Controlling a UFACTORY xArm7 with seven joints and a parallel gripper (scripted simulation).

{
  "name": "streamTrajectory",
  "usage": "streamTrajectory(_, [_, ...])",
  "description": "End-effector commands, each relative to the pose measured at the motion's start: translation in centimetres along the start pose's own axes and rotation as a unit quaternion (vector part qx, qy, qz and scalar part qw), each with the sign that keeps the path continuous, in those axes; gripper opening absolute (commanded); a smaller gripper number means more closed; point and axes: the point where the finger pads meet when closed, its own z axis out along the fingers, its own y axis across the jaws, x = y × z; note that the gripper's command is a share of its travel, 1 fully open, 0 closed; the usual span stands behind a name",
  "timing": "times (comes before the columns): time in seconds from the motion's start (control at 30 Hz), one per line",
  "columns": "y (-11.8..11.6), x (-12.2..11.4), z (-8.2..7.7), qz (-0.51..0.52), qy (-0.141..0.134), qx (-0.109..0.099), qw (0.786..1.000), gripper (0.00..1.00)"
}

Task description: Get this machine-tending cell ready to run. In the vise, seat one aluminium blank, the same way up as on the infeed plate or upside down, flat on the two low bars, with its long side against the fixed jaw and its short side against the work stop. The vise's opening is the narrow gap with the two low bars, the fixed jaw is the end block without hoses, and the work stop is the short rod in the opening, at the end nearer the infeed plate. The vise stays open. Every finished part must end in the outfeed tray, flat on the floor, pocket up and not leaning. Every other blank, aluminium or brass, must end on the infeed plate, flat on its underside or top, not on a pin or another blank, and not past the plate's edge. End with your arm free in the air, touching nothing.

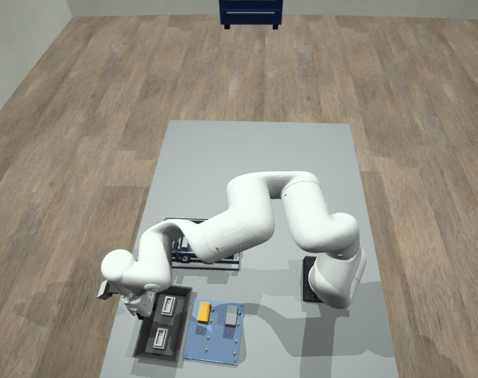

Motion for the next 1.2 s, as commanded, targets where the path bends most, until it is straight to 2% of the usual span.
streamTrajectory(0.0, [0.0, 0.1, 0.0, 0.000, 0.002, 0.000, 1.000, 0.00])
streamTrajectory(0.4, [0.0, 0.2, 1.2, 0.000, 0.002, 0.000, 1.000, 0.00])
streamTrajectory(0.9, [0.0, 0.2, 4.1, 0.000, 0.002, 0.000, 1.000, 0.00])
streamTrajectory(1.17, [0.0, 0.3, 5.1, 0.000, 0.002, 0.000, 1.000, 0.00])
